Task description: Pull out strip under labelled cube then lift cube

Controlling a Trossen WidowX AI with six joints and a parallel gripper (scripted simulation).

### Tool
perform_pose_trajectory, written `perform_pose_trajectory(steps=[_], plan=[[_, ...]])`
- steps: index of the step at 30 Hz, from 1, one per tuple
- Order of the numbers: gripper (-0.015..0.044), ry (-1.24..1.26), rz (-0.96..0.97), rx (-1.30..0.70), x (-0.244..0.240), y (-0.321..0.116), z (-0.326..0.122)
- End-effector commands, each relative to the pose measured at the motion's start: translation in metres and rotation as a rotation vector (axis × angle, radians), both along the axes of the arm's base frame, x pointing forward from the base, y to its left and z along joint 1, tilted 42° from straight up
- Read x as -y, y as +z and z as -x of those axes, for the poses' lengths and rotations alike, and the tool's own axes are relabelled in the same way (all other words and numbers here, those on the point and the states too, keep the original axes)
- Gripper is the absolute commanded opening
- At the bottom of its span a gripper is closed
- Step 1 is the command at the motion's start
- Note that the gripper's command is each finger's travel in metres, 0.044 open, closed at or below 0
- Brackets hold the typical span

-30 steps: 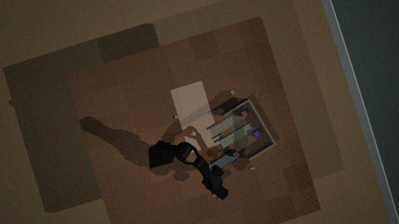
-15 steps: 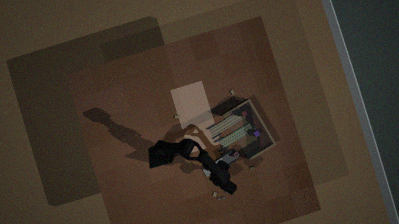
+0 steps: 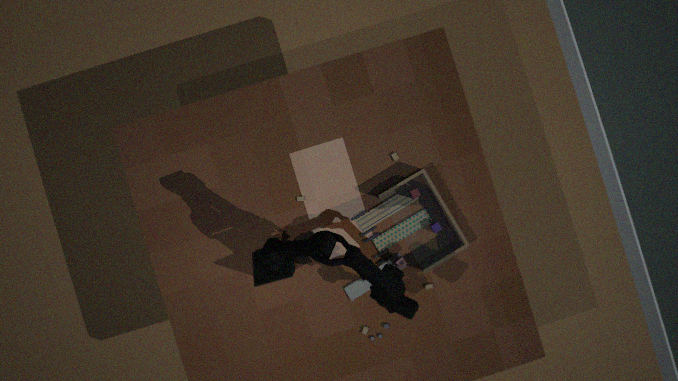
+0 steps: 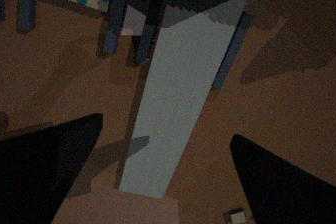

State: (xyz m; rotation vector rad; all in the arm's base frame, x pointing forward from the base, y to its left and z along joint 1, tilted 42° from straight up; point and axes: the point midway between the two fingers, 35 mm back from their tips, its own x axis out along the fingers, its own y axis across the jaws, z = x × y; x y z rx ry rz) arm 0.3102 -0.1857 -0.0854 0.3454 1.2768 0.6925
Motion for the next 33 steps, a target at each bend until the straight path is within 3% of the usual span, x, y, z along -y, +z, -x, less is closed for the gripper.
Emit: perform_pose_trajectory(steps=[1, 29, 33], plan=[[0.044, -0.005, 0.0, 0.005, 0.001, 0.005, -0.014], [0.044, -0.005, 0.0, 0.009, 0.007, 0.035, -0.102], [0.0335, -0.005, 0.0, 0.009, 0.005, 0.032, -0.103]])
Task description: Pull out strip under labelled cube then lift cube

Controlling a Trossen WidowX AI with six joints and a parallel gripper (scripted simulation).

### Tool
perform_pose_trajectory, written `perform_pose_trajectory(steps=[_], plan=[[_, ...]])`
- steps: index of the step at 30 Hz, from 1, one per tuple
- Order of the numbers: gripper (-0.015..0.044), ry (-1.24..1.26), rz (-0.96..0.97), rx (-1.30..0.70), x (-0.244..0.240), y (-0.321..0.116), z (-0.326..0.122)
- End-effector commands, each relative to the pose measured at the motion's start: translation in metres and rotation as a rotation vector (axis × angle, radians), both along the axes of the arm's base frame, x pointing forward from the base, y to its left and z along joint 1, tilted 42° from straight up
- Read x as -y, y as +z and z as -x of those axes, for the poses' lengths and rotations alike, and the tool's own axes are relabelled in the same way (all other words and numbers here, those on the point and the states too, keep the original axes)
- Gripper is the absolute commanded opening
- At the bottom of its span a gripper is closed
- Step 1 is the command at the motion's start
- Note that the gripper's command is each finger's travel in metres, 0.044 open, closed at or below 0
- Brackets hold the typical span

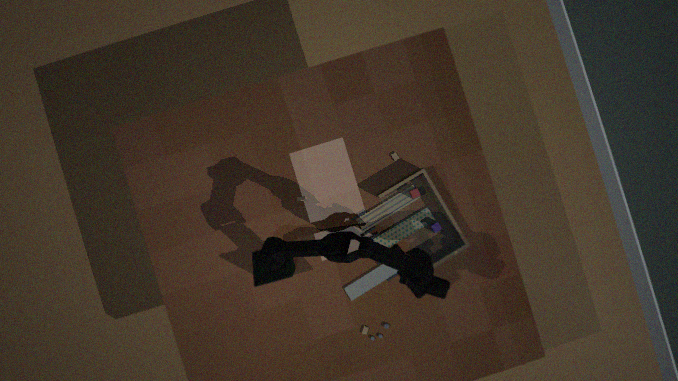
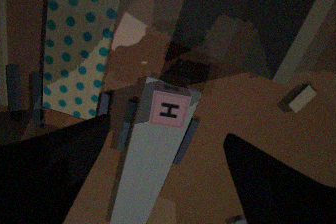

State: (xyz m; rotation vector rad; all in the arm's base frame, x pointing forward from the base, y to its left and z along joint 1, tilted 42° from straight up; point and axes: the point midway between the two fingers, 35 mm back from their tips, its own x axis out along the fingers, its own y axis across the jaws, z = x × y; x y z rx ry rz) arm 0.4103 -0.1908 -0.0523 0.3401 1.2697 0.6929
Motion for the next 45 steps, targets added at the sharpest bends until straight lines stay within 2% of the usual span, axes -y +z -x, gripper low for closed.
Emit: perform_pose_trajectory(steps=[1, 3, 4, 34, 38, 45], plan=[[0.0309, -0.006, -0.002, 0.0, -0.001, -0.002, -0.003], [0.0256, -0.006, -0.002, 0.001, -0.003, -0.004, -0.003], [0.025, -0.006, -0.002, 0.001, -0.004, -0.006, -0.004], [0.025, -0.006, -0.004, 0.001, -0.034, -0.039, -0.009], [0.0145, 0.0, 0.001, 0.004, -0.033, -0.037, -0.01], [0.0098, 0.0, 0.001, 0.004, -0.033, -0.037, -0.01]])
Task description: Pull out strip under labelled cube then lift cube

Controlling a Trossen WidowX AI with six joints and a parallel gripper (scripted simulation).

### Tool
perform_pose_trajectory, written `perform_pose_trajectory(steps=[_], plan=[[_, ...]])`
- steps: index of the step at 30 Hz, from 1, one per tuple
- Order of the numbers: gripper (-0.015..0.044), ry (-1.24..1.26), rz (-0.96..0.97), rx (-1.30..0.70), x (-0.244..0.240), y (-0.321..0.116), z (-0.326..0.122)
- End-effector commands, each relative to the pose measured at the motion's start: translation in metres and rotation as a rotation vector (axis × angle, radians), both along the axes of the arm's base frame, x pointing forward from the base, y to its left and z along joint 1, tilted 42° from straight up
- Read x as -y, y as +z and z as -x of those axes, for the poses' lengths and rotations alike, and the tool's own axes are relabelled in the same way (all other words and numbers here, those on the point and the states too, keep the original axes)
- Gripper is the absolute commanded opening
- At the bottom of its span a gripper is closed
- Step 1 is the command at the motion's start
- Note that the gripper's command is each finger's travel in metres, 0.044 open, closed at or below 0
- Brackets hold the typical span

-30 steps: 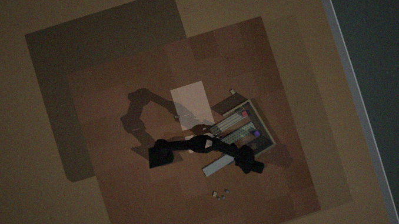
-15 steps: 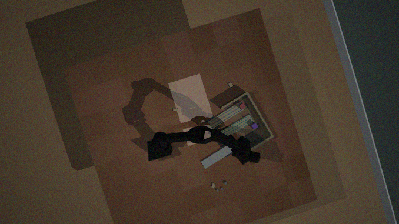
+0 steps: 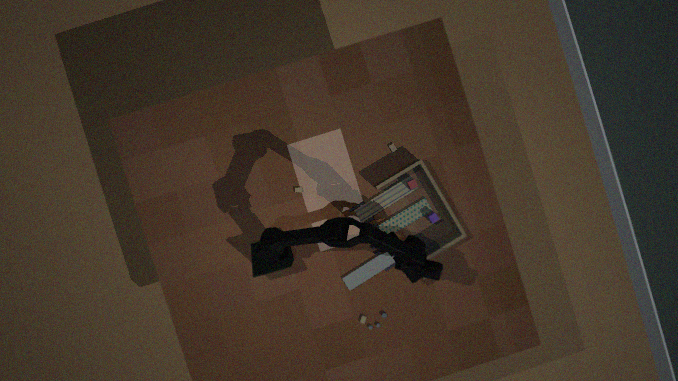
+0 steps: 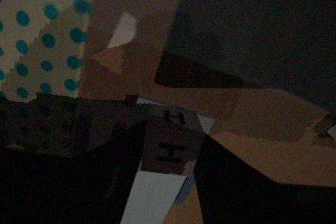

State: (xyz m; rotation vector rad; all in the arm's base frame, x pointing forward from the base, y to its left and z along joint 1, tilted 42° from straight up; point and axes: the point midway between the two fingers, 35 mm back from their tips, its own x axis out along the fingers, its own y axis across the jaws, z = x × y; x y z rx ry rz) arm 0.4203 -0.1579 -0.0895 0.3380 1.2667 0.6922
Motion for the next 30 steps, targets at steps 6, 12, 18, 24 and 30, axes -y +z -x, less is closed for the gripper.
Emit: perform_pose_trajectory(steps=[6, 12, 18, 24, 30], plan=[[0.0, 0.0, 0.0, 0.0, 0.002, 0.006, 0.007], [0.0, -0.002, -0.001, -0.002, 0.005, 0.018, 0.024], [0.0, -0.004, -0.004, -0.004, 0.006, 0.03, 0.043], [0.0, -0.005, -0.005, -0.006, 0.006, 0.04, 0.061], [0.0, -0.006, -0.005, -0.006, 0.003, 0.043, 0.071]])
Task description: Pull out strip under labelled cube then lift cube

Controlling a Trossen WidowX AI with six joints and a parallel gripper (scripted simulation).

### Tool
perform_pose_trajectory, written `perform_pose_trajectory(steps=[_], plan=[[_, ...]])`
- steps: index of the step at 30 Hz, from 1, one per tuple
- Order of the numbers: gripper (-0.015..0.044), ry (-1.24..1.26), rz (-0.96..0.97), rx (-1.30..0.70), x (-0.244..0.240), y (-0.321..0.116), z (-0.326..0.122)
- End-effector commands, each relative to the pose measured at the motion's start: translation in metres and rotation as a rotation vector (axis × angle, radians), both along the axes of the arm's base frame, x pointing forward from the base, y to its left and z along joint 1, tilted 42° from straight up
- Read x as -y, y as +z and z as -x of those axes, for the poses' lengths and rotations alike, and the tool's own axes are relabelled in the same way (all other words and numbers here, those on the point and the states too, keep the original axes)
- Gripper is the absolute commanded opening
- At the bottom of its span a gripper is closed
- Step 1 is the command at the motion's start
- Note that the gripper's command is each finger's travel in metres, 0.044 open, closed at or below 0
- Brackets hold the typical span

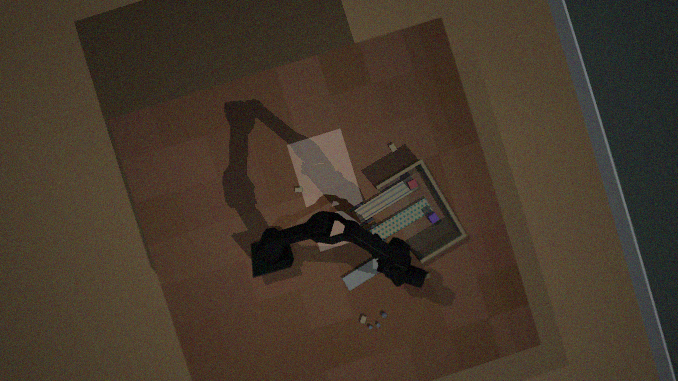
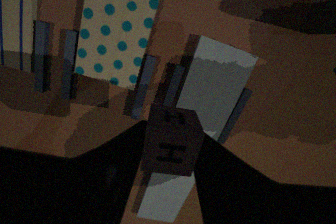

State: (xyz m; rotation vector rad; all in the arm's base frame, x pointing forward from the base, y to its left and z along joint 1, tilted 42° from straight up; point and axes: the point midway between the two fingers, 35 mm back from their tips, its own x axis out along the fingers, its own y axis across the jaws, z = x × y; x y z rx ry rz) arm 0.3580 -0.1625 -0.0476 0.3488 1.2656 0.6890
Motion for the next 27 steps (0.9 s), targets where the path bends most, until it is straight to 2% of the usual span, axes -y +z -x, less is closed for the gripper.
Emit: perform_pose_trajectory(steps=[1, 27], plan=[[0.0, 0.002, 0.001, -0.004, -0.003, 0.001, 0.011], [0.0, 0.002, -0.001, -0.008, -0.034, 0.012, 0.085]])
